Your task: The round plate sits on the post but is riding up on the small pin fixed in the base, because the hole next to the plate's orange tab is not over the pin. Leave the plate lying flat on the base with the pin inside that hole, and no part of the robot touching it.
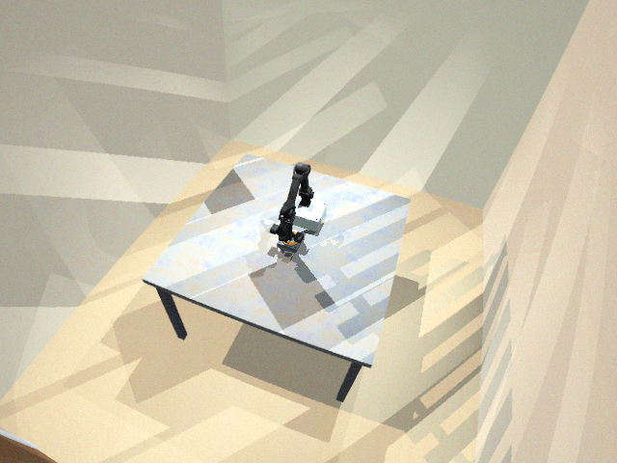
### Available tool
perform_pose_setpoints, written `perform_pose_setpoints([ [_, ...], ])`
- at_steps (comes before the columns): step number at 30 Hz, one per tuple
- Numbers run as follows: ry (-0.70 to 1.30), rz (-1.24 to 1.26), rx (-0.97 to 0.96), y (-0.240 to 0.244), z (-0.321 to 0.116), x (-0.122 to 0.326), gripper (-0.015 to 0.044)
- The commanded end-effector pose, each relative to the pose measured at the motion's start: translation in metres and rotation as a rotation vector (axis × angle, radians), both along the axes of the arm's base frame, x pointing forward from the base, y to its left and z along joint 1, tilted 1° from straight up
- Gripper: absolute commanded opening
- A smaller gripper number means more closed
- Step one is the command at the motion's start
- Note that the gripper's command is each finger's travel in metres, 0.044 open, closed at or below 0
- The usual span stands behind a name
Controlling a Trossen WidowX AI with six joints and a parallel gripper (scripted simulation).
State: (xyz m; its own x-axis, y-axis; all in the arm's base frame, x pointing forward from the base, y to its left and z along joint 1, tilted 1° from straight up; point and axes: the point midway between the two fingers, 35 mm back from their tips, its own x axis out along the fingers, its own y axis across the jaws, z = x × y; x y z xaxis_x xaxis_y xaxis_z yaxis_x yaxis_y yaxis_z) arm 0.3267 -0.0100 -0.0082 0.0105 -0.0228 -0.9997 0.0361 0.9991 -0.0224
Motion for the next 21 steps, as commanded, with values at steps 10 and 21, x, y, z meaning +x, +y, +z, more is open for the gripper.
perform_pose_setpoints([
  [10,-0.004,0.009,0.019,0.0081,0.0002,0.0017,0.0],
  [21,-0.004,0.009,0.02,0.0147,0.0003,0.0015,0.0],
])
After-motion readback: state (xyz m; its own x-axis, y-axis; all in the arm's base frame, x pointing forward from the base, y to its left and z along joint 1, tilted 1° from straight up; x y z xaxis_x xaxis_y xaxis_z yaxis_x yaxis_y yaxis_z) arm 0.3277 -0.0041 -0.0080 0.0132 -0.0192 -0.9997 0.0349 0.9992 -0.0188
